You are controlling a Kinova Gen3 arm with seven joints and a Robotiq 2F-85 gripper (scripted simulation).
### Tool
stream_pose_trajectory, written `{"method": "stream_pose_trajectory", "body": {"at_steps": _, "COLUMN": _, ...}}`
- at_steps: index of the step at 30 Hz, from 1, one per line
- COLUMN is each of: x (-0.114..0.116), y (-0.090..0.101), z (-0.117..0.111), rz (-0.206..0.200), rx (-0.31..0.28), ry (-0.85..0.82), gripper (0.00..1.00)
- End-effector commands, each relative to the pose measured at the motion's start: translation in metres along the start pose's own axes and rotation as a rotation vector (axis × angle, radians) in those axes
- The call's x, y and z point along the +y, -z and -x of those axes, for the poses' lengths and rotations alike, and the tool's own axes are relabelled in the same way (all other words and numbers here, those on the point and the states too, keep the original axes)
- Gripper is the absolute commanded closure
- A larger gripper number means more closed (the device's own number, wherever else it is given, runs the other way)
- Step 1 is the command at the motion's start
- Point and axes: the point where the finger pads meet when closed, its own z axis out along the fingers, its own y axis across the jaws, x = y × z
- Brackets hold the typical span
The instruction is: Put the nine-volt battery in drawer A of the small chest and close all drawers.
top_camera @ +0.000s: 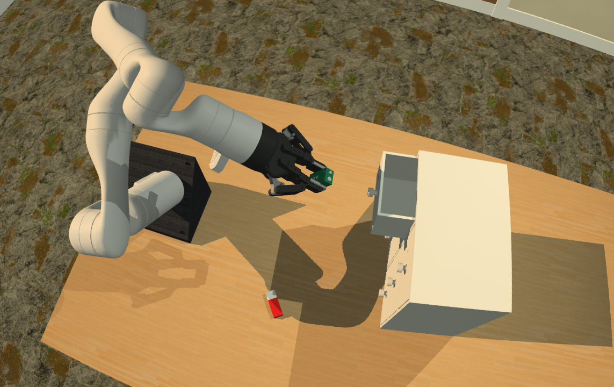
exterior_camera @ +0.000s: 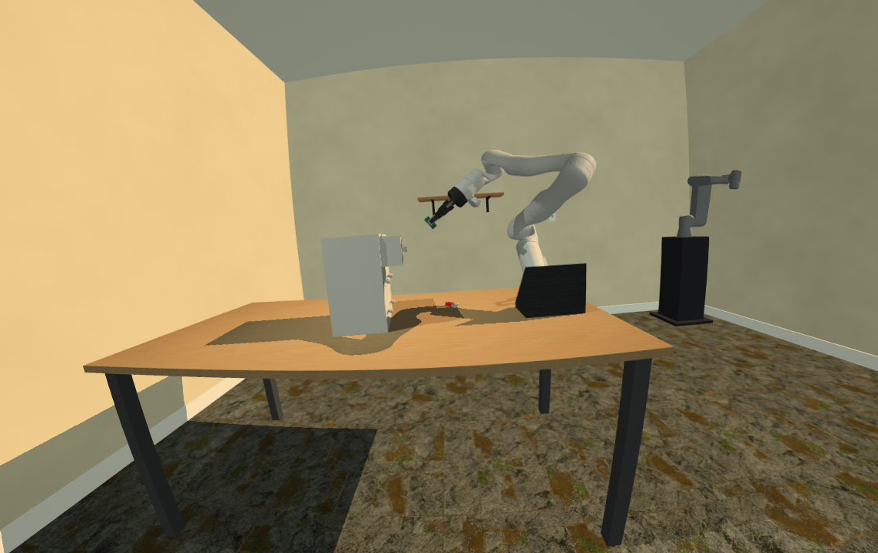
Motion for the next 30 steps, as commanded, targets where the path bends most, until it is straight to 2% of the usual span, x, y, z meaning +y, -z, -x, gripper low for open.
{"method": "stream_pose_trajectory", "body": {"at_steps": 1, "x": 0.0011, "y": 0.0031, "z": -0.0064, "rz": -0.009, "rx": -0.056, "ry": 0.010, "gripper": 0.77}}
{"method": "stream_pose_trajectory", "body": {"at_steps": 10, "x": 0.0009, "y": 0.0040, "z": -0.0075, "rz": -0.008, "rx": -0.203, "ry": 0.010, "gripper": 0.77}}
{"method": "stream_pose_trajectory", "body": {"at_steps": 12, "x": 0.0009, "y": 0.0040, "z": -0.0075, "rz": -0.008, "rx": -0.203, "ry": 0.010, "gripper": 0.77}}
{"method": "stream_pose_trajectory", "body": {"at_steps": 22, "x": 0.0014, "y": 0.0037, "z": -0.0084, "rz": -0.008, "rx": -0.298, "ry": 0.010, "gripper": 0.77}}
{"method": "stream_pose_trajectory", "body": {"at_steps": 30, "x": 0.0011, "y": 0.0046, "z": -0.0085, "rz": -0.008, "rx": -0.325, "ry": 0.011, "gripper": 0.77}}
